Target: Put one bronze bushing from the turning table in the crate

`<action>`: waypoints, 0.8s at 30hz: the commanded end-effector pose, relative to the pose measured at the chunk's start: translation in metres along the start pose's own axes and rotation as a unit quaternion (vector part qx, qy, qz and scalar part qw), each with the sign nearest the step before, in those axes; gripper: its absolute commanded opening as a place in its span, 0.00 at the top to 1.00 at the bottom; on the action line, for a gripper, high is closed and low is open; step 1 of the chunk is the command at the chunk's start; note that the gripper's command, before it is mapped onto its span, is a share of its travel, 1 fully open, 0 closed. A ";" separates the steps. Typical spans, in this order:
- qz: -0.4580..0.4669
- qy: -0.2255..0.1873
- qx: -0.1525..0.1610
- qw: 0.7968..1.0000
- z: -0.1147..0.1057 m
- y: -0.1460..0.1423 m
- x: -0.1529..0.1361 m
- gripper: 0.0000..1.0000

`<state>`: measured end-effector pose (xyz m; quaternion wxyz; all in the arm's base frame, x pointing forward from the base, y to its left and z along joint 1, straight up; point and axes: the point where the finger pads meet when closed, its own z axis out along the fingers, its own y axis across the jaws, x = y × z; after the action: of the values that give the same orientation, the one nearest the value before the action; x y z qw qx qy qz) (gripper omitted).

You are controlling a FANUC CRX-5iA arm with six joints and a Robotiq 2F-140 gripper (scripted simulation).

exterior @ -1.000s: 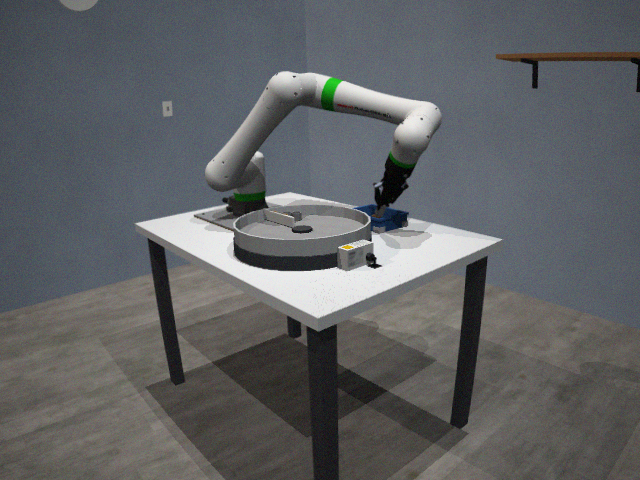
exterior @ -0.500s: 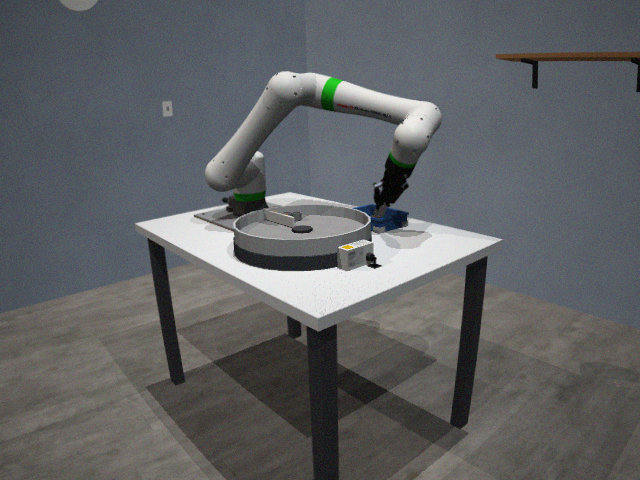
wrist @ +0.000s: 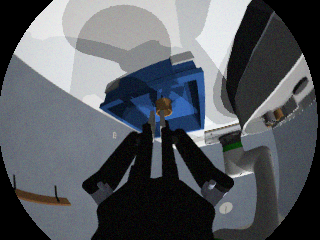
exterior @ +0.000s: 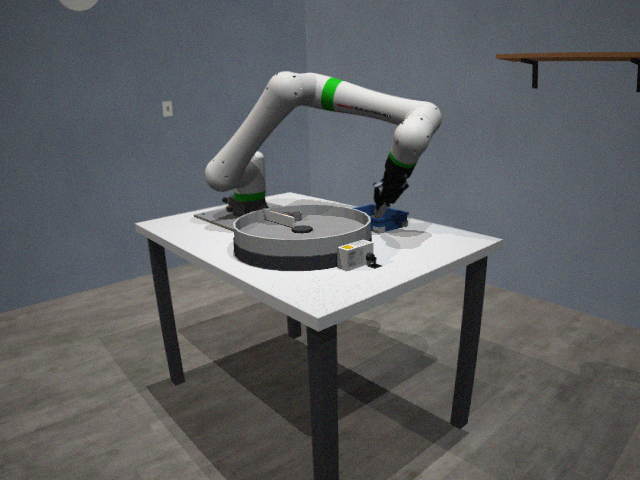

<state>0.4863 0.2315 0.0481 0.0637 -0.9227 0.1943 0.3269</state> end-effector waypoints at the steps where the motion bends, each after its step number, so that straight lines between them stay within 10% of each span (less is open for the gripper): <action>1: 0.000 0.000 0.000 1.000 0.000 0.000 0.000 0.93; 24: 0.000 0.000 0.000 1.000 -0.042 0.000 -0.034 0.93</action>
<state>0.4862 0.2316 0.0882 0.0637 -0.9228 0.1942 0.3267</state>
